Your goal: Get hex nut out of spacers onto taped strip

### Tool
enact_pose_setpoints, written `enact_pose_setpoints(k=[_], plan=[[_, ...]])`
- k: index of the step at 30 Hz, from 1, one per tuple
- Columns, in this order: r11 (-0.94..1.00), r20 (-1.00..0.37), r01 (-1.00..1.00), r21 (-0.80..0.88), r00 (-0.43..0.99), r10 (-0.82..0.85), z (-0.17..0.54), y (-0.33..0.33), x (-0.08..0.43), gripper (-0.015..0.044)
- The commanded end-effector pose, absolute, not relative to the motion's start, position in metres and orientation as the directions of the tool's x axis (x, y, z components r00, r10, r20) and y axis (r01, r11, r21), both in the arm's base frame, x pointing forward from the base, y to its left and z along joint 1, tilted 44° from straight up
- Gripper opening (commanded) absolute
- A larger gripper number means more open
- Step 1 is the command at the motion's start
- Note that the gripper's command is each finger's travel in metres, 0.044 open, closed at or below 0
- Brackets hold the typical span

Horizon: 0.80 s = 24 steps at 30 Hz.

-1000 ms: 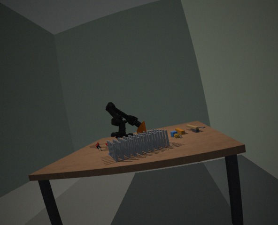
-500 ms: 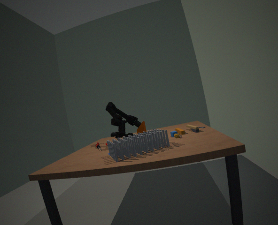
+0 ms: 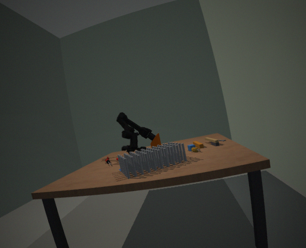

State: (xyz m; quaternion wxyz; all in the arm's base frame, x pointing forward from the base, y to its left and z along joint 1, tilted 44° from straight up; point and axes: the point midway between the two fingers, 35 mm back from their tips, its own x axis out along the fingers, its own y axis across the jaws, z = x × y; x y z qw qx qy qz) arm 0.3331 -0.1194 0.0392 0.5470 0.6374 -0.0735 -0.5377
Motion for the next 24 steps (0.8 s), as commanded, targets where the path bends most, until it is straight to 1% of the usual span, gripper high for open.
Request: enact_pose_setpoints(k=[1, 24], plan=[[-0.387, -0.603, 0.496, 0.777, 0.412, -0.683, 0.041, -0.121, 0.330, 0.0000], [-0.387, -0.603, 0.496, 0.777, 0.411, -0.684, 0.046, -0.127, 0.318, 0.0000]])
